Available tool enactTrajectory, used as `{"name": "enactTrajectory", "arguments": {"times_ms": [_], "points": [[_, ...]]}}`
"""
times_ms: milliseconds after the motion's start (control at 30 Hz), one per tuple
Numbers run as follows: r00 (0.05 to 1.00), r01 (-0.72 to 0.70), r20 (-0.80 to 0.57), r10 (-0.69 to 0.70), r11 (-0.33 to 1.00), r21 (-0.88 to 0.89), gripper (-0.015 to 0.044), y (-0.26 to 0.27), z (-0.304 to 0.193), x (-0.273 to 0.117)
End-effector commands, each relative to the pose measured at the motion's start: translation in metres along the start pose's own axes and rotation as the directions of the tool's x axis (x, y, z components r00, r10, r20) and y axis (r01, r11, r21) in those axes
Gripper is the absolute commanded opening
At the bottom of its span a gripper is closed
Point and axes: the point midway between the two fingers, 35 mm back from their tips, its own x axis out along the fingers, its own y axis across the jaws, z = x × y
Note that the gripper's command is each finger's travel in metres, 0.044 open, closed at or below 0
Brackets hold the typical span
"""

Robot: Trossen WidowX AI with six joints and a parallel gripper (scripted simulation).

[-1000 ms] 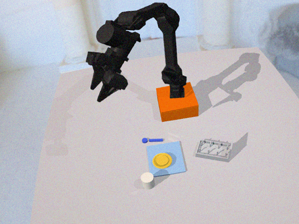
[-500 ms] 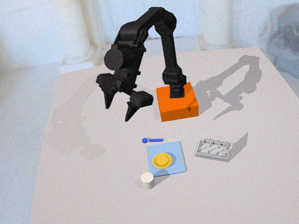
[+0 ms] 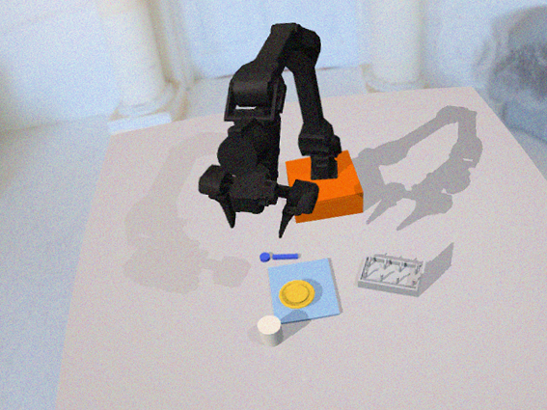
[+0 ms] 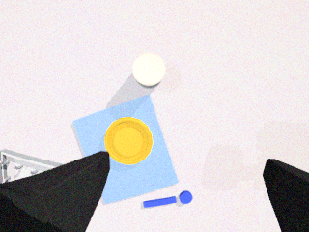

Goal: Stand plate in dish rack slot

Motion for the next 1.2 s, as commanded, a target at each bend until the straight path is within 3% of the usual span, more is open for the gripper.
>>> {"name": "enactTrajectory", "arguments": {"times_ms": [0, 367, 533, 800, 1167], "points": [[0.998, -0.040, -0.060, 0.034, 0.995, -0.092, 0.0400, 0.015, -0.005, 0.010], [0.969, -0.182, -0.221, 0.109, 0.921, -0.344, 0.0400, 0.053, -0.025, 0.027], [0.967, -0.192, -0.230, 0.113, 0.914, -0.357, 0.0400, 0.056, -0.027, 0.030], [0.967, -0.191, -0.230, 0.112, 0.914, -0.357, 0.0400, 0.067, -0.046, 0.136], [0.967, -0.191, -0.230, 0.112, 0.914, -0.358, 0.0400, 0.064, -0.051, 0.146]]}}
